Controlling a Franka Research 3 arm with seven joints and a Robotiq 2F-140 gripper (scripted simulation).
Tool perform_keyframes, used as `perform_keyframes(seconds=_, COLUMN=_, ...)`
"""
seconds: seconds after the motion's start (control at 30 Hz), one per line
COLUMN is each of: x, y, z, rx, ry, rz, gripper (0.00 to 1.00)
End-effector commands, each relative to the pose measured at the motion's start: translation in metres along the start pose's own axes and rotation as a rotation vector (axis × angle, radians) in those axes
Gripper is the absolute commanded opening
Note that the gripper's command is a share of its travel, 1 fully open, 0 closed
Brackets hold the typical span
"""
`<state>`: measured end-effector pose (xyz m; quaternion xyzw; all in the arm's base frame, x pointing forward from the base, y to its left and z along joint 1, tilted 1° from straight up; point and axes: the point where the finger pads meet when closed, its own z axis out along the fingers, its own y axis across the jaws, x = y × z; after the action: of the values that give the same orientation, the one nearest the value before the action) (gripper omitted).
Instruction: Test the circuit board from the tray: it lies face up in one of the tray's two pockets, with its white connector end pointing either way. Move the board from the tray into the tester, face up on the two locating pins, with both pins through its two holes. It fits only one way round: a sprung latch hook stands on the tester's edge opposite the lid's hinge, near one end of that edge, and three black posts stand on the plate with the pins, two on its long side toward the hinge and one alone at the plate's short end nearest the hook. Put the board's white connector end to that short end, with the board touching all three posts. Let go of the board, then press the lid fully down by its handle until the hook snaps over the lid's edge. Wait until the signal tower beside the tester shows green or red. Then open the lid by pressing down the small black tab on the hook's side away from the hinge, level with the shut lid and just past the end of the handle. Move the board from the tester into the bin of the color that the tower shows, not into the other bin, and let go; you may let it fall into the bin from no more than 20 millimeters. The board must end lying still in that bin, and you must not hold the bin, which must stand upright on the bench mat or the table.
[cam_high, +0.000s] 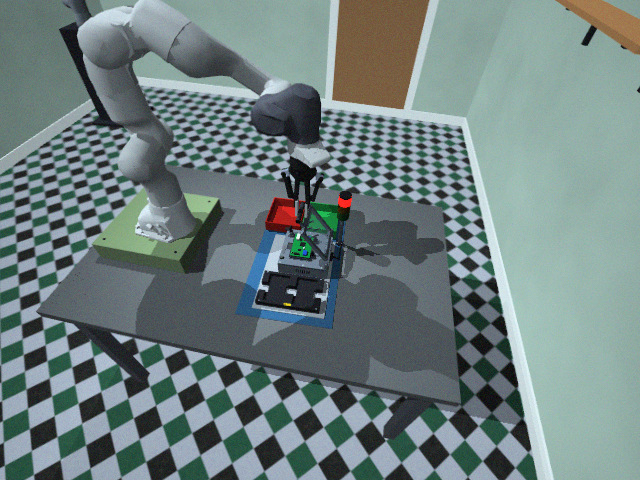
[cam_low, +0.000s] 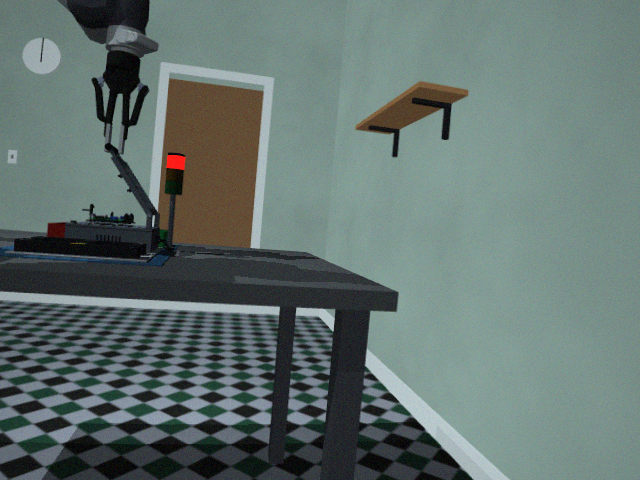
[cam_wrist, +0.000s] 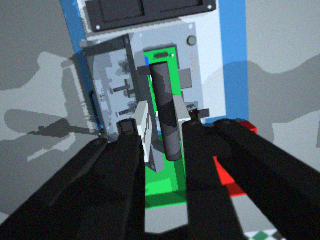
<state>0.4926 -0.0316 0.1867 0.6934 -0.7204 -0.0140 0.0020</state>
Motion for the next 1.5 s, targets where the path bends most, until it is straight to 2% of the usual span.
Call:
perform_keyframes(seconds=0.0, x=0.0014, y=-0.0056, z=-0.0043, rx=0.017, ry=0.0, rz=-0.003, gripper=0.16)
perform_keyframes(seconds=1.47, x=0.0013, y=-0.0017, z=0.0011, rx=0.017, ry=0.0, rz=-0.003, gripper=0.16)
